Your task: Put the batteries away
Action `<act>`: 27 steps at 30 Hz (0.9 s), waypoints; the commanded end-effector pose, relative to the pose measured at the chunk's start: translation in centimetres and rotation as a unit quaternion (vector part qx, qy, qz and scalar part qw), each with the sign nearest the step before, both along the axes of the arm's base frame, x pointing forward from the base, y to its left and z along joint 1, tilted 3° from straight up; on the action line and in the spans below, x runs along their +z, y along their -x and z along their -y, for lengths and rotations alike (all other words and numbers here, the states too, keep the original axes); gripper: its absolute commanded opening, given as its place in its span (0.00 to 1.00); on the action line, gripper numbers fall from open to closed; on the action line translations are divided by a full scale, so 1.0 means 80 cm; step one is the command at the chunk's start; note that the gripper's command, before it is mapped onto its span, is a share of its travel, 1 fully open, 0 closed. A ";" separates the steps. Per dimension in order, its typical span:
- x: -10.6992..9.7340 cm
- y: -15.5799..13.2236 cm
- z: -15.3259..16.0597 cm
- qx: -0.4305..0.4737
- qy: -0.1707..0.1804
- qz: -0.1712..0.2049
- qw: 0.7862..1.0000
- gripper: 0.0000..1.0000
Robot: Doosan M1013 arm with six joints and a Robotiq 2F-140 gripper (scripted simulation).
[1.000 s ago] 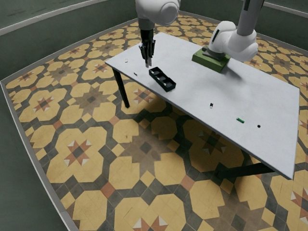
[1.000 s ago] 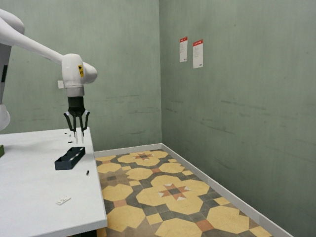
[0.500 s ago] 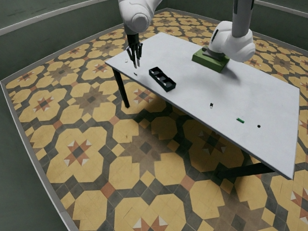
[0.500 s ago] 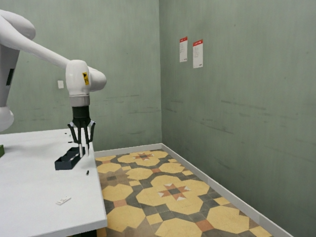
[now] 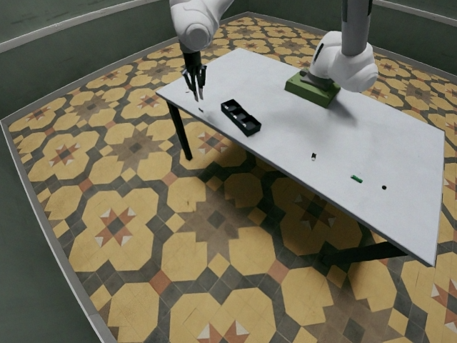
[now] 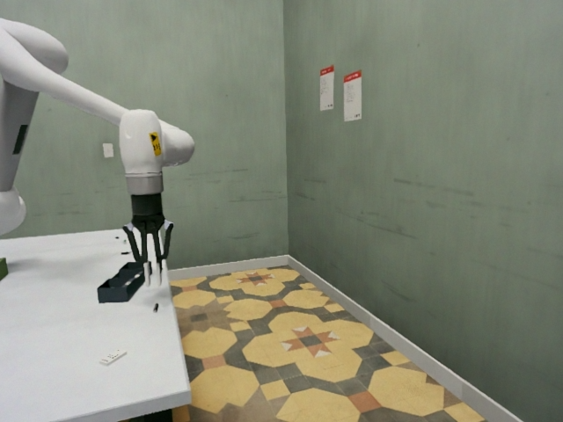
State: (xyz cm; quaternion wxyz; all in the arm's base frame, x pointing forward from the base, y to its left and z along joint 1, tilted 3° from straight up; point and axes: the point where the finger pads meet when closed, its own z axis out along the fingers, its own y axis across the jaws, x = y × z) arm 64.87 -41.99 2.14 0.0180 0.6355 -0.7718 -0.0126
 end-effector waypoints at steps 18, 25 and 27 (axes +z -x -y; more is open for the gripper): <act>0.001 0.000 -0.001 0.000 0.000 0.001 1.000 0.23; -0.024 0.001 -0.002 0.000 0.000 0.001 1.000 0.23; -0.034 0.001 -0.002 0.000 0.000 0.001 1.000 0.23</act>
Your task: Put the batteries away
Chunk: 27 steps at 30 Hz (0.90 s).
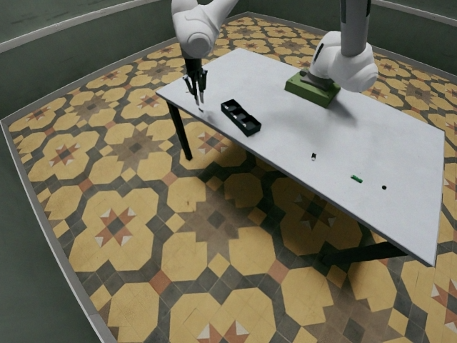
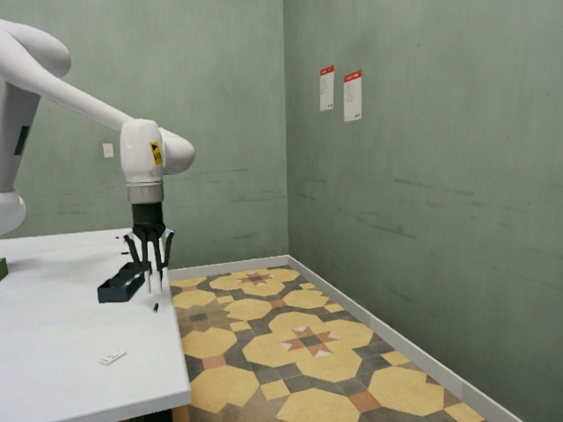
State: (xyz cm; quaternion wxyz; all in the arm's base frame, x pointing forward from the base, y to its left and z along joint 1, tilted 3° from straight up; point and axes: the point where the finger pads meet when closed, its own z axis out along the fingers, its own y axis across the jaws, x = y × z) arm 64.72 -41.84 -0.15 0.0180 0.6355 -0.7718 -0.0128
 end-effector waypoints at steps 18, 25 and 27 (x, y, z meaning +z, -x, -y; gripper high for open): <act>-0.054 0.002 0.001 0.000 0.000 0.001 1.000 0.23; -0.058 0.002 0.001 0.000 0.000 0.001 1.000 0.23; -0.058 0.002 0.001 0.000 0.000 0.001 1.000 0.23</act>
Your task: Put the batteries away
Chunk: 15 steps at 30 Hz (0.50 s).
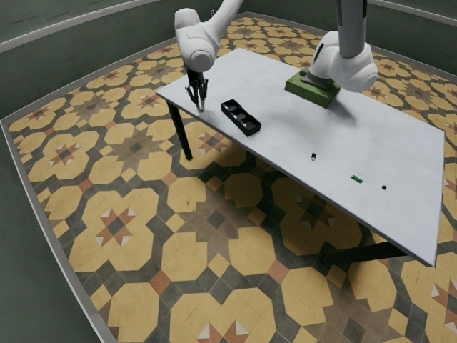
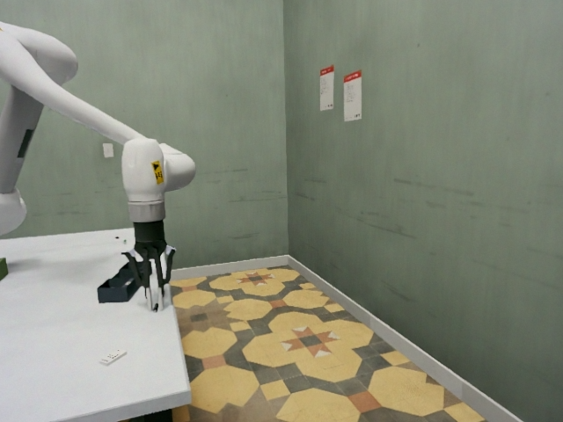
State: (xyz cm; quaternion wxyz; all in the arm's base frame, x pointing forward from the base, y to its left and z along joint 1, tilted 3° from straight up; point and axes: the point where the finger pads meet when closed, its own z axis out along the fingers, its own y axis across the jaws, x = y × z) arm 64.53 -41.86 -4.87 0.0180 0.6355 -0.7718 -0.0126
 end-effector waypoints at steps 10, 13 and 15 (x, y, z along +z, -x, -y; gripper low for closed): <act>0.001 -0.001 0.000 0.000 0.000 0.001 1.000 0.12; 0.001 -0.001 0.000 0.000 0.000 0.001 1.000 0.12; 0.001 -0.001 0.000 0.000 0.000 0.001 1.000 0.12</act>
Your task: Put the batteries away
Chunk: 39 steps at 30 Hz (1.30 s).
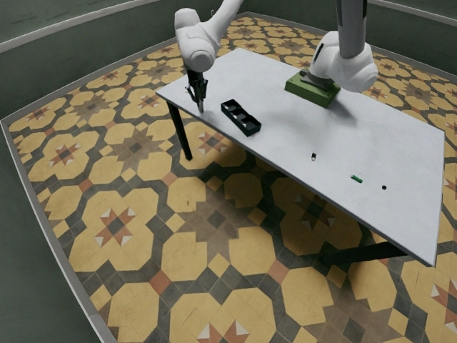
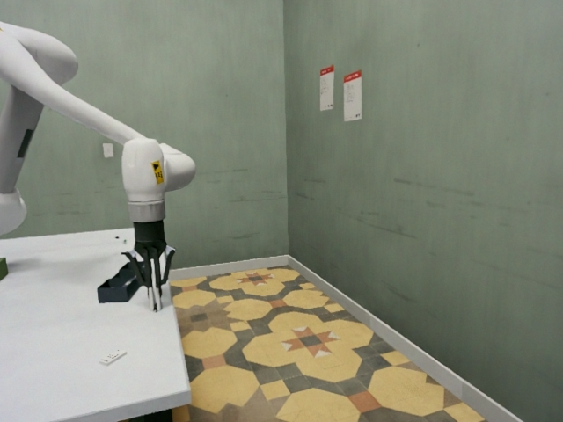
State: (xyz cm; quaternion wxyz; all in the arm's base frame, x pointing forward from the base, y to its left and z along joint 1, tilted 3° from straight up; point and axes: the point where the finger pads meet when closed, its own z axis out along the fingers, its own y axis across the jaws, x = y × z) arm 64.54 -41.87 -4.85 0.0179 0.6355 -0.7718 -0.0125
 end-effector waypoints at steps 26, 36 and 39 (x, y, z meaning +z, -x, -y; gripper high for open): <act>0.022 -0.001 0.000 0.000 0.000 0.001 1.000 0.12; 0.055 -0.003 0.000 0.000 0.000 0.001 1.000 0.12; 0.068 -0.003 0.000 0.000 0.000 0.001 1.000 0.12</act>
